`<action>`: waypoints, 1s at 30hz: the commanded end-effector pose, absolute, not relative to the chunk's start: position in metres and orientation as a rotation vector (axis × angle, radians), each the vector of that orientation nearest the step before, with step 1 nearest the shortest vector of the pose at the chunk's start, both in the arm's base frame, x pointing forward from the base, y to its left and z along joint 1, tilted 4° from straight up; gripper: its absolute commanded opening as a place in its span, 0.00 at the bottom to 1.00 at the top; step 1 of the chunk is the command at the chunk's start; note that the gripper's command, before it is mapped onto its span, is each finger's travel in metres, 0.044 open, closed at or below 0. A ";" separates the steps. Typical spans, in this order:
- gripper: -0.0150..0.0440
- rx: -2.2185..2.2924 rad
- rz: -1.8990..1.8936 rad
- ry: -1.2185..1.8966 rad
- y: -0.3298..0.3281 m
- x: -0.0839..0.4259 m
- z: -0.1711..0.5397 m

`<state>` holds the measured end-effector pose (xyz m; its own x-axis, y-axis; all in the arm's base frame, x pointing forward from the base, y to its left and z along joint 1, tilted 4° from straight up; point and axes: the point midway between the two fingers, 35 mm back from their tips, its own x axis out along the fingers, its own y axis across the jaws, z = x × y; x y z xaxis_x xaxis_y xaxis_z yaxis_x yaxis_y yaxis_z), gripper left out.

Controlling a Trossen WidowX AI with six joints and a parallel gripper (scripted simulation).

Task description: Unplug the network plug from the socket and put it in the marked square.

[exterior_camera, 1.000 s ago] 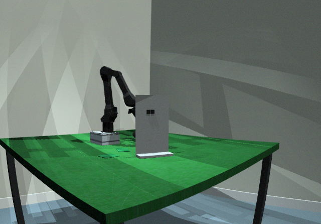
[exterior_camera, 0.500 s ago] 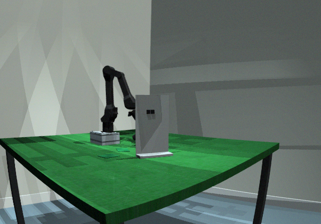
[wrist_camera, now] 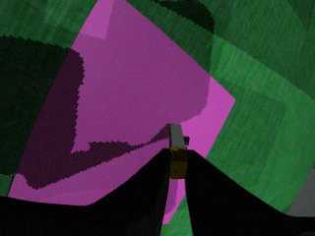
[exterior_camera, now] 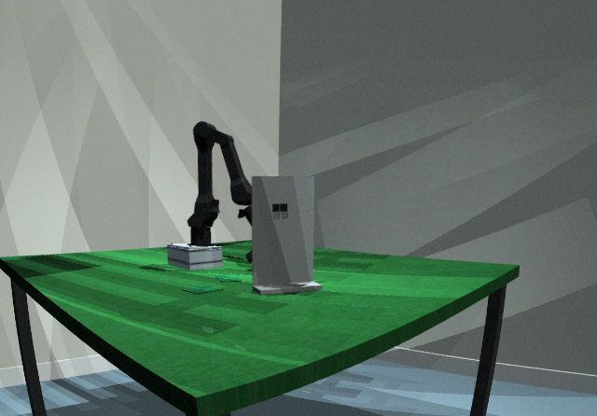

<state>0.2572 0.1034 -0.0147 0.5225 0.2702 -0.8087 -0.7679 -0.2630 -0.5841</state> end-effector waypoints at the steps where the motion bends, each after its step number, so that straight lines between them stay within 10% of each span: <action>1: 0.25 -1.530 1.054 0.453 0.104 0.257 -0.017; 10: 0.25 -1.533 1.054 0.445 0.104 0.258 -0.016; 16: 0.52 -1.533 1.054 0.445 0.104 0.258 -0.016; 30: 0.52 -1.533 1.054 0.446 0.102 0.255 -0.011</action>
<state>0.2557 0.1028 -0.0135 0.5198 0.2675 -0.8113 -0.7711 -0.2620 -0.5804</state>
